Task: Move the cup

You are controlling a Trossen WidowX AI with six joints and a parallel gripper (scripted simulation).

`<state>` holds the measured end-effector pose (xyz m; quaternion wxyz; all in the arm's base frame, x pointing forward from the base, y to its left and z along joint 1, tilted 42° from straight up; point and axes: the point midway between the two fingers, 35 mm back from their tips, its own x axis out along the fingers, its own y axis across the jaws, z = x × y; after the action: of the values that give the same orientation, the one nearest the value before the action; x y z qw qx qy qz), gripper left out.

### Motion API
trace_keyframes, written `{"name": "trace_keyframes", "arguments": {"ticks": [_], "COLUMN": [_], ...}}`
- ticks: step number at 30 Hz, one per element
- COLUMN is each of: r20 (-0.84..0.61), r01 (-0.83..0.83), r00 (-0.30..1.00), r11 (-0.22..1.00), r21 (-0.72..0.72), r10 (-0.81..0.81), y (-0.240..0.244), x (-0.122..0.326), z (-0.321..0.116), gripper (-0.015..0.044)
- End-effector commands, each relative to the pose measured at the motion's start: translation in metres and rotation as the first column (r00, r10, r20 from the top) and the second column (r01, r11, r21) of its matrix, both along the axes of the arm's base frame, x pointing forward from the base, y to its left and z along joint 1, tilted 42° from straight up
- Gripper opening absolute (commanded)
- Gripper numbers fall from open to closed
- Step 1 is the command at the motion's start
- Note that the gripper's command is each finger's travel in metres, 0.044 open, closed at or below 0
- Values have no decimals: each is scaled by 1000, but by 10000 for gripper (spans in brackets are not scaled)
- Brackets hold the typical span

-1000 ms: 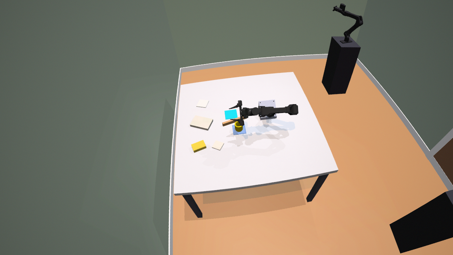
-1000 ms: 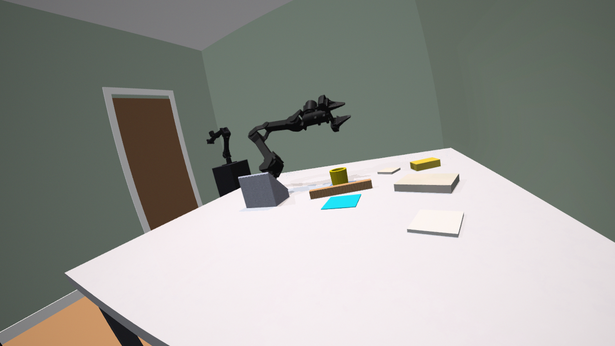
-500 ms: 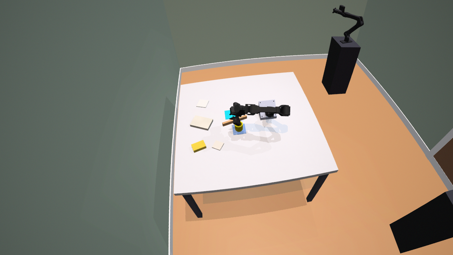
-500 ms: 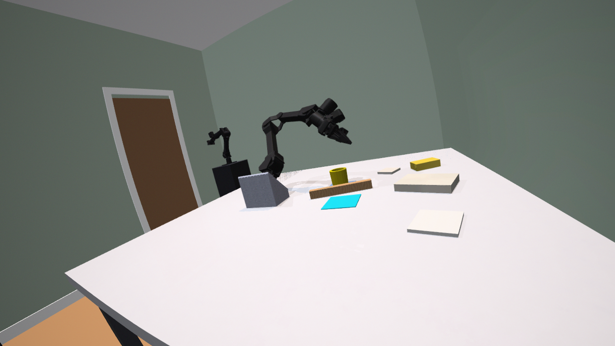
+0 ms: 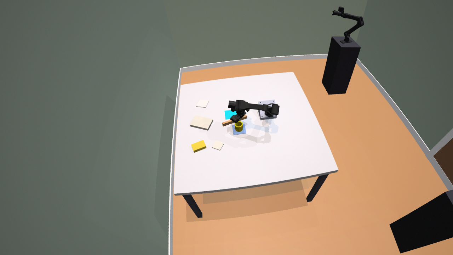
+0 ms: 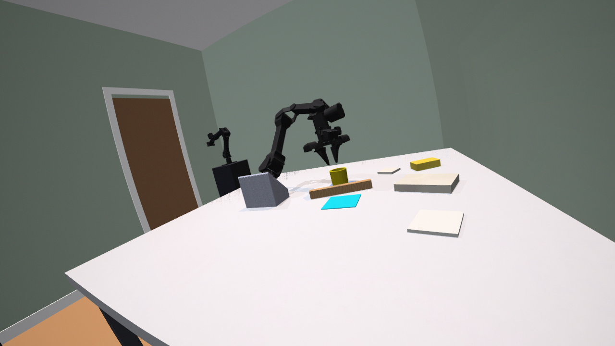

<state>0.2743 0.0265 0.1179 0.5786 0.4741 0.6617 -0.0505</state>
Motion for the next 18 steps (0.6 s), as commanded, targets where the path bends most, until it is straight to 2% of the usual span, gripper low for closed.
{"name": "trace_keyframes", "arguments": {"ticks": [1,18], "r20": [-254,-254], "r01": [122,122], "r00": [963,963], "r11": [985,985], "r21": [123,122], "r10": [-87,-88], "y": [4,7], "x": [-13,-13], "z": [-2,-7], "gripper": [167,167]}}
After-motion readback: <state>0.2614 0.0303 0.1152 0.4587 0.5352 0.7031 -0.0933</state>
